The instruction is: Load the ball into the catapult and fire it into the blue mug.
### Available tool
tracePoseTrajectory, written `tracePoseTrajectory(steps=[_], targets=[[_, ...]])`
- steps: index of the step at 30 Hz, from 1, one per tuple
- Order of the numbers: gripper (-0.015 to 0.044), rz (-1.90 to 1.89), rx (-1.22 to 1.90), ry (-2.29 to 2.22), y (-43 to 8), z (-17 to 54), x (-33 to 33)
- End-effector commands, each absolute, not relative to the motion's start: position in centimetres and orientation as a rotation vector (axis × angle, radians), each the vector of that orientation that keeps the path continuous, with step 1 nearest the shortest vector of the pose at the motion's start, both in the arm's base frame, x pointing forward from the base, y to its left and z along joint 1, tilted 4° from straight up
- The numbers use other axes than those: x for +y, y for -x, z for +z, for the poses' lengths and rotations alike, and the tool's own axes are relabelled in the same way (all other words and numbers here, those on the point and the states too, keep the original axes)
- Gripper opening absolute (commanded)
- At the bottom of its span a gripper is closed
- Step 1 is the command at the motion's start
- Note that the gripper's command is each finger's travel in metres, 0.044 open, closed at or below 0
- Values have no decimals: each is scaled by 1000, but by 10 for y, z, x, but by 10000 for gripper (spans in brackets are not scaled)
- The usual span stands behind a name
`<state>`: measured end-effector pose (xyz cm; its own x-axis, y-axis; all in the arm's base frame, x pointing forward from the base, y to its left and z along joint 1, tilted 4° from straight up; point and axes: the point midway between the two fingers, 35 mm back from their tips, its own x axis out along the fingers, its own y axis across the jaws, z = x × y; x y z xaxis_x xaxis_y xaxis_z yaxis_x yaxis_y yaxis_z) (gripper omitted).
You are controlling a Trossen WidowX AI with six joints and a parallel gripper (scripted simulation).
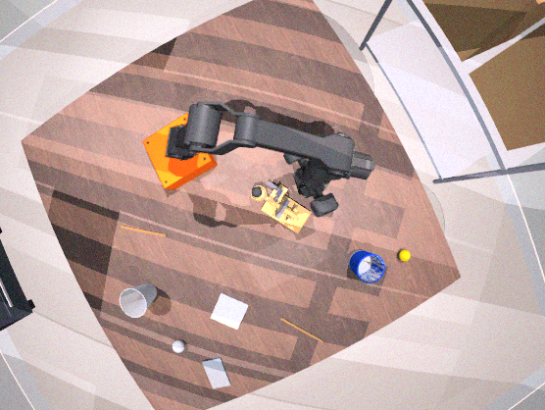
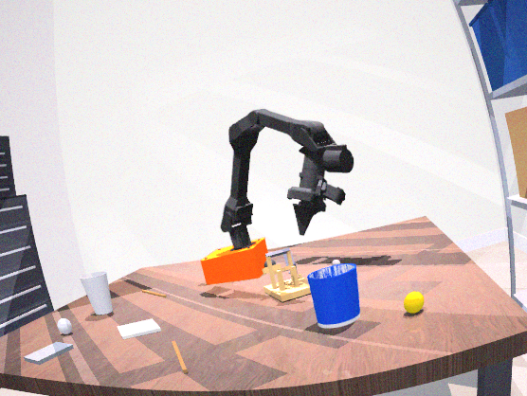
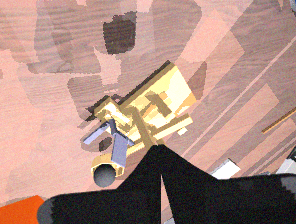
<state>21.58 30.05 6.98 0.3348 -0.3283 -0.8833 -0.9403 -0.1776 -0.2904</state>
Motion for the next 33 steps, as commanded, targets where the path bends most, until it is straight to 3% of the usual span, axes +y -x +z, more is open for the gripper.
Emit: tracePoseTrajectory(steps=[1,17,33], targets=[[0,875,1146,1839,-201,66,288],[0,934,1114,2422,-152,60,234],[0,935,1111,2447,-151,46,233]])
